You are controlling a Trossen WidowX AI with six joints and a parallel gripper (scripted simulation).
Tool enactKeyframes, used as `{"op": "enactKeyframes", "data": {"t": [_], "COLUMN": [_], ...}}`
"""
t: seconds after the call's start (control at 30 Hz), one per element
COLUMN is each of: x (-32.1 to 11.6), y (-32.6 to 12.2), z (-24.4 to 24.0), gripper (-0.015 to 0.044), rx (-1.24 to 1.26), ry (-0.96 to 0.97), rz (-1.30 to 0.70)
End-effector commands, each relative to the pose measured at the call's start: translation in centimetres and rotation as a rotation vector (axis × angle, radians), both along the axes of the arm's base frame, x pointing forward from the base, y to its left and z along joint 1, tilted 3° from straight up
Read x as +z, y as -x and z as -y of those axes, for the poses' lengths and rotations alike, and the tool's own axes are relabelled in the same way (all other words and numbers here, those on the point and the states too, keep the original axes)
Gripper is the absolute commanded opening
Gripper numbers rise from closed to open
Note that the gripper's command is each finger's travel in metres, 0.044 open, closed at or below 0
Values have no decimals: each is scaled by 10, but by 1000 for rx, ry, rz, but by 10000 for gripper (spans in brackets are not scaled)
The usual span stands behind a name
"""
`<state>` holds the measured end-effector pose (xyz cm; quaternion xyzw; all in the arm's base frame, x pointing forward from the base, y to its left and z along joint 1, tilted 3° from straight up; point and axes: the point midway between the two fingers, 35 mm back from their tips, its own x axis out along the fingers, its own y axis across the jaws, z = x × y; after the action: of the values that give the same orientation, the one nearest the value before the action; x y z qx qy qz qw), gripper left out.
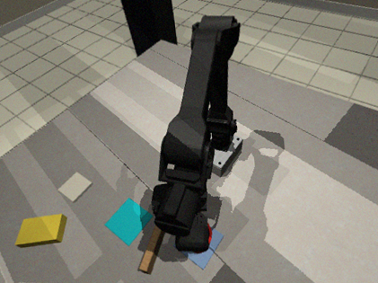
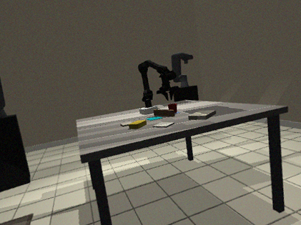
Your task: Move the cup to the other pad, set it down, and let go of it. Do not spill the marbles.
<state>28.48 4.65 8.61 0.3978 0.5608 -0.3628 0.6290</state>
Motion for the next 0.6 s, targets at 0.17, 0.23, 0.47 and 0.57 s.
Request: {"op": "enactKeyframes", "data": {"t": [0.17, 0.23, 0.47, 0.57], "x": [-9, -9, -18, -23], "y": [12, 12, 11, 11], "z": [0, 0, 0, 0], "gripper": [148, 148, 148, 148], "rx": [-90, -90, -90, -90], "ry": [22, 22, 22, 22], "rz": [-118, -118, -118, -118]}}
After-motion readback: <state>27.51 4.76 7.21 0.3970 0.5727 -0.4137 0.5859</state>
